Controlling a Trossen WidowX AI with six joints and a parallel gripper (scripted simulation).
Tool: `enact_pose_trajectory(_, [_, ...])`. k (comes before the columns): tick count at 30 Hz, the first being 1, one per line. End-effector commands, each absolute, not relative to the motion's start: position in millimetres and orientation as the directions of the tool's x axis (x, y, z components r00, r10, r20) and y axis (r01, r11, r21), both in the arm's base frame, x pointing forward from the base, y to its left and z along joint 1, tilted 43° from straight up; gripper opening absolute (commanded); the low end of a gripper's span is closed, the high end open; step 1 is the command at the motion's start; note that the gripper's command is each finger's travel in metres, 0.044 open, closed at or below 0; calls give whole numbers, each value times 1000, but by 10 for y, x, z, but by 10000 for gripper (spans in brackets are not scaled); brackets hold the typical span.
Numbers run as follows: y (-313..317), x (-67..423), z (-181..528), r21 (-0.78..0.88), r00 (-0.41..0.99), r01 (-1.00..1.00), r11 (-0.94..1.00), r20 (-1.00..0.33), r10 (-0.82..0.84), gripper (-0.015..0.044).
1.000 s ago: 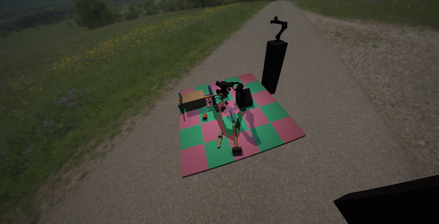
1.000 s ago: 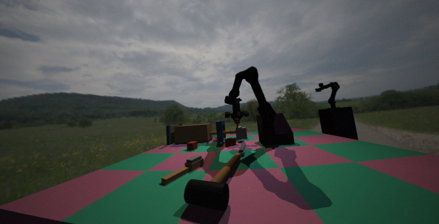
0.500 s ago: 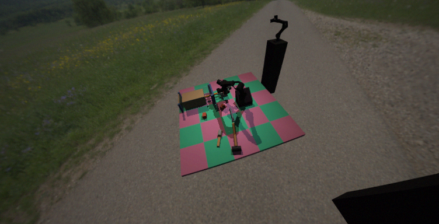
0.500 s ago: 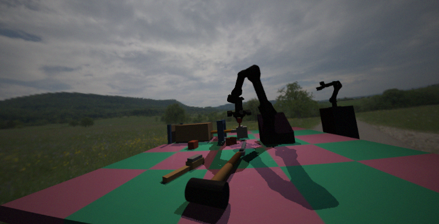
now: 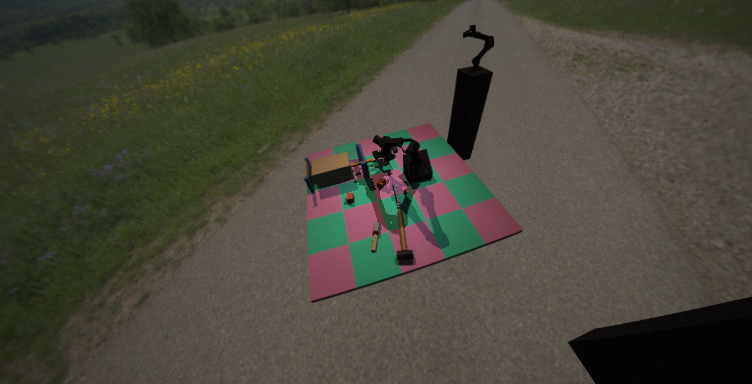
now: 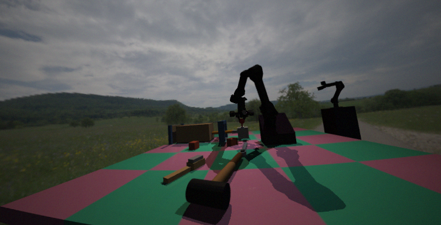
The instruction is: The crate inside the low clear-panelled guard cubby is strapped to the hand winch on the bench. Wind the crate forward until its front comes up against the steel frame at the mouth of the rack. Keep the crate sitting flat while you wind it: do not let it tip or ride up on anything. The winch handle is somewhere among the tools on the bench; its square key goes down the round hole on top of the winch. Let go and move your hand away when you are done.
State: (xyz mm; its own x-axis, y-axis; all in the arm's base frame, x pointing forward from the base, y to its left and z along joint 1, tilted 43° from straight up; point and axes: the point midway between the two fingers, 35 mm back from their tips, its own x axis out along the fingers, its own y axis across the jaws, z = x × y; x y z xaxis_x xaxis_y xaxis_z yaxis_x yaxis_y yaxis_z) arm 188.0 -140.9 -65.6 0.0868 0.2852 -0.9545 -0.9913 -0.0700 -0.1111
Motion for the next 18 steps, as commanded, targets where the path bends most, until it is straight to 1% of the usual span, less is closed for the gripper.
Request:
enact_pose_trajectory(1, [-1406,1671,-692,-61,43,-997,-56,-957,286,0])
enact_pose_trajectory(18, [-1453,1489,-733,-60,41,-997,-56,-958,285,0])
